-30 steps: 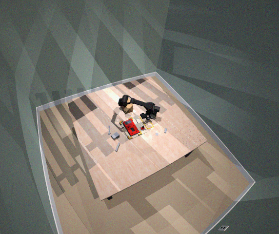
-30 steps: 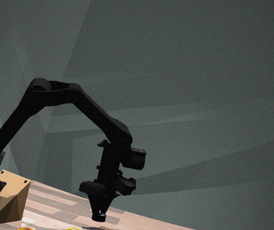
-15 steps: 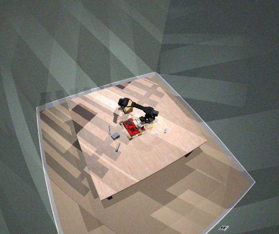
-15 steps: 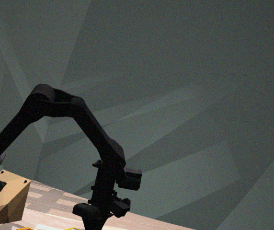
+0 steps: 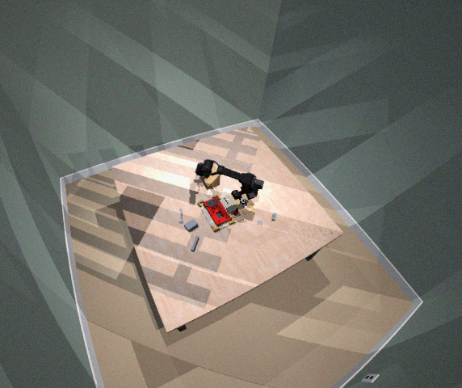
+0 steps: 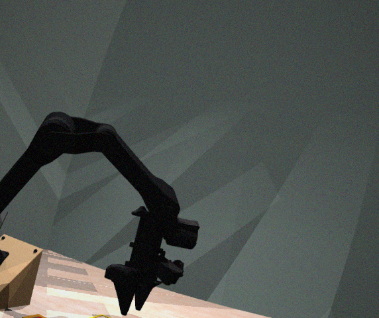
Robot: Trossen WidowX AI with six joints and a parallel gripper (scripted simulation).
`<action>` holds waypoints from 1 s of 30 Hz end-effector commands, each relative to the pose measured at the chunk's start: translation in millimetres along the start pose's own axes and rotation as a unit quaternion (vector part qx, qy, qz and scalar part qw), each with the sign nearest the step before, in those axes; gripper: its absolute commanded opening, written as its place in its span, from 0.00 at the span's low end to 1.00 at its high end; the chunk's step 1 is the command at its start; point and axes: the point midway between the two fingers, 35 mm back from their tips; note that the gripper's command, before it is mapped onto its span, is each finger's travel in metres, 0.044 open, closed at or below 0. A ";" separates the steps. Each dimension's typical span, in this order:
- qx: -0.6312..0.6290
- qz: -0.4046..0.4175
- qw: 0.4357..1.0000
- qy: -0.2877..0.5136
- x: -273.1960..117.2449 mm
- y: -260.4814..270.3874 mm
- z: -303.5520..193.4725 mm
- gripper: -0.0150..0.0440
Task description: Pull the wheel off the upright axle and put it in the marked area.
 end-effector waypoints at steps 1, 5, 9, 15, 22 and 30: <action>0.003 0.004 1.000 -0.004 -27.1 0.3 0.1 0.76; 0.000 0.006 1.000 -0.011 -27.6 0.4 -4.5 0.85; 0.000 0.007 1.000 -0.006 -53.6 -14.7 -44.7 1.00; 0.001 0.004 1.000 -0.002 -70.7 -31.6 -82.0 1.00; 0.001 0.004 1.000 -0.002 -70.7 -31.6 -82.0 1.00; 0.001 0.004 1.000 -0.002 -70.7 -31.6 -82.0 1.00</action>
Point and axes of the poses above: the point midway between the two fingers, 35 mm back from their tips, its own x axis out along the fingers, its own y axis across the jaws, z = x × y, and after that the axes turned 1 degree about -x, right-handed
